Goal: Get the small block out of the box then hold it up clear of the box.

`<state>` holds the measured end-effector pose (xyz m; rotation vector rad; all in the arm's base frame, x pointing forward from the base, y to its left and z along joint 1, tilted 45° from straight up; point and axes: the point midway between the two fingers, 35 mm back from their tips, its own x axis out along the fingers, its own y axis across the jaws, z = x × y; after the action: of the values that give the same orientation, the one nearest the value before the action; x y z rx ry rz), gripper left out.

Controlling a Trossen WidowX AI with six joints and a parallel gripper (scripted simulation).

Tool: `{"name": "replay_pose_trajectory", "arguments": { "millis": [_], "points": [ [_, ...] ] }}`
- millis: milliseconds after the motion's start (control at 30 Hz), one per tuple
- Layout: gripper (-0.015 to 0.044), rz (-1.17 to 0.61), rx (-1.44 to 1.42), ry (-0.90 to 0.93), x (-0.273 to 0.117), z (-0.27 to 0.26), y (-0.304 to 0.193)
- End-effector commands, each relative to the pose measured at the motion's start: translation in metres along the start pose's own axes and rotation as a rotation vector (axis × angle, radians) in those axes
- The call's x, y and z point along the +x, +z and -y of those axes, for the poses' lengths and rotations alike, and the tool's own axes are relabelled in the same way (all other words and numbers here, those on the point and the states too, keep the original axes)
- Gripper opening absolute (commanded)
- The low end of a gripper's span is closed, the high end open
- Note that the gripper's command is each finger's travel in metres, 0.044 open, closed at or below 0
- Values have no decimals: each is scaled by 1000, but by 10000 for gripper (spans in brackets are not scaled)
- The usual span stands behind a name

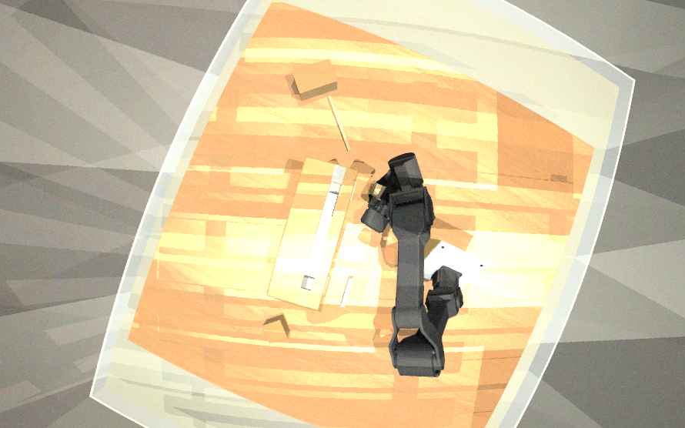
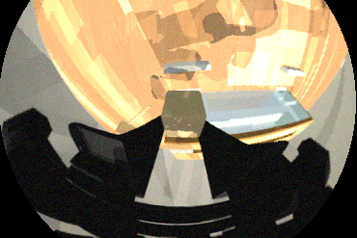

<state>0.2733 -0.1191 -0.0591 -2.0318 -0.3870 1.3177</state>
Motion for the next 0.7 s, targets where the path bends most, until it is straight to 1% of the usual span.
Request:
{"name": "replay_pose_trajectory", "arguments": {
  "millis": [0, 300, 667],
  "points": [
    [0, -10, 98, 50, -20, -2, 3],
    [0, -47, 335, 158, -64, -5, 17],
    [0, -50, 353, 165, -67, -5, 18]
  ]
}}
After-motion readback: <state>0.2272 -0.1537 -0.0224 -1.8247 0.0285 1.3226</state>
